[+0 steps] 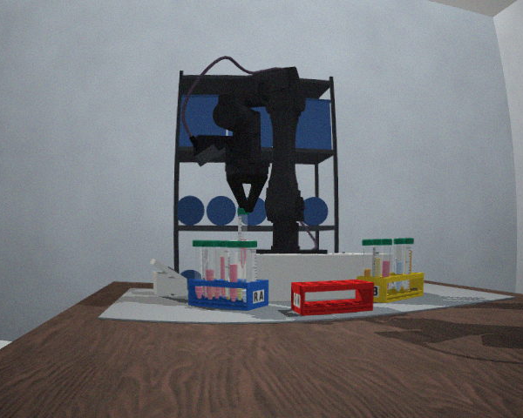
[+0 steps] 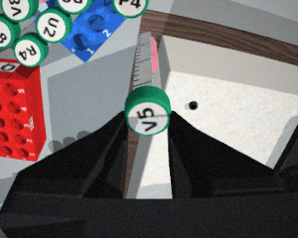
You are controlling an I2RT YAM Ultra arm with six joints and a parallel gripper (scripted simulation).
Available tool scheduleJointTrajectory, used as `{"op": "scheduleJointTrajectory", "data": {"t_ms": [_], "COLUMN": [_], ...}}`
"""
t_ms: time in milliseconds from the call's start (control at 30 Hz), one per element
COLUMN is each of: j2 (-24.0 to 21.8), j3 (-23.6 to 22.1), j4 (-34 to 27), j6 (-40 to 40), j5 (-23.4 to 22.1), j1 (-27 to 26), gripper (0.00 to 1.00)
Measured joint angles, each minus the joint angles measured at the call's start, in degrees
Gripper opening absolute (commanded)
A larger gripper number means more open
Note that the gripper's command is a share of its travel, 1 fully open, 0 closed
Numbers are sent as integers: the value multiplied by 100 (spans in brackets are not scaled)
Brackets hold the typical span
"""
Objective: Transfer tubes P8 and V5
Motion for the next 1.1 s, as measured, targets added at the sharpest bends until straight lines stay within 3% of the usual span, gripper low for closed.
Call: {"op": "scheduleJointTrajectory", "data": {"t_ms": [567,1100], "j2": [-79,278], "j3": [59,391], "j4": [-24,-7], "j6": [841,1823], "j5": [-26,-42], "j1": [1016,1976], "gripper": [0,0]}}
